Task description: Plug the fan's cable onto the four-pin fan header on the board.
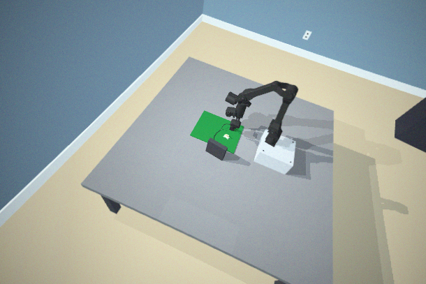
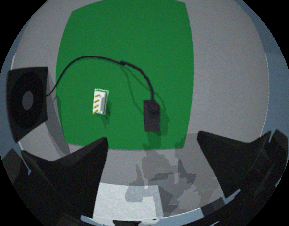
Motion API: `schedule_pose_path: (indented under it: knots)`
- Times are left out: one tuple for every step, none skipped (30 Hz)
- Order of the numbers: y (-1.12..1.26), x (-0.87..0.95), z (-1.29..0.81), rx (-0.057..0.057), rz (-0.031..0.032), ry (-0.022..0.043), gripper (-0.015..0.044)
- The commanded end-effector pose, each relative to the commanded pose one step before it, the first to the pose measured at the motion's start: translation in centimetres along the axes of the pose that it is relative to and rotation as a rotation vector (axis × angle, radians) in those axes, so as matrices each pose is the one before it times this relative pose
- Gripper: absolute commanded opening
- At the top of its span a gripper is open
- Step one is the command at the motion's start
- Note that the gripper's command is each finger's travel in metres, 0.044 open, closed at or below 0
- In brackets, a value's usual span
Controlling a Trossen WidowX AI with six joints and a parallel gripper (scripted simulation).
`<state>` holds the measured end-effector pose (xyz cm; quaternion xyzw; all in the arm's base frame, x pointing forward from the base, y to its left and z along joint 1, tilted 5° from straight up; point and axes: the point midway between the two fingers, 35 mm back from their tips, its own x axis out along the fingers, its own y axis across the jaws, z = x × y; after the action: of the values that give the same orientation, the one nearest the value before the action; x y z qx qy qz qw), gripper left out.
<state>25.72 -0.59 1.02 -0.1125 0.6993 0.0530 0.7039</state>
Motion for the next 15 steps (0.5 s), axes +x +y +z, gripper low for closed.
schedule_pose_path:
  knots:
    - [-0.07, 1.076, -0.013, -0.0054, -0.00519, -0.00881, 0.044]
    - [0.0, 0.0, 0.0, 0.0, 0.0, 0.0, 0.044]
    - [0.0, 0.0, 0.0, 0.0, 0.0, 0.0, 0.044]
    - [-0.001, 0.027, 0.003, 0.0, 0.0, 0.0, 0.044]
    - [-0.001, 0.053, 0.005, 0.0, 0.0, 0.0, 0.044]
    - [-0.002, 0.079, 0.007, 0.0, -0.00001, 0.0, 0.044]
    - [-0.002, 0.105, 0.009, 0.0, -0.00001, 0.0, 0.044]
    - [-0.002, 0.132, 0.011, 0.0, -0.00001, 0.0, 0.044]
    - [-0.003, 0.155, 0.012, 0.0, -0.00001, 0.00001, 0.044]
    - [-0.003, 0.165, 0.012, 0.0, -0.00001, 0.00001, 0.044]
    - [-0.002, 0.167, 0.011, 0.0, -0.00001, 0.00001, 0.044]
    - [-0.002, 0.167, 0.009, 0.0, -0.00001, 0.00001, 0.044]
    - [-0.002, 0.166, 0.008, 0.0, -0.00001, 0.00001, 0.044]
    - [-0.002, 0.166, 0.007, 0.0, -0.00001, 0.00001, 0.044]
    - [-0.001, 0.166, 0.006, 0.0, -0.00001, 0.00001, 0.044]
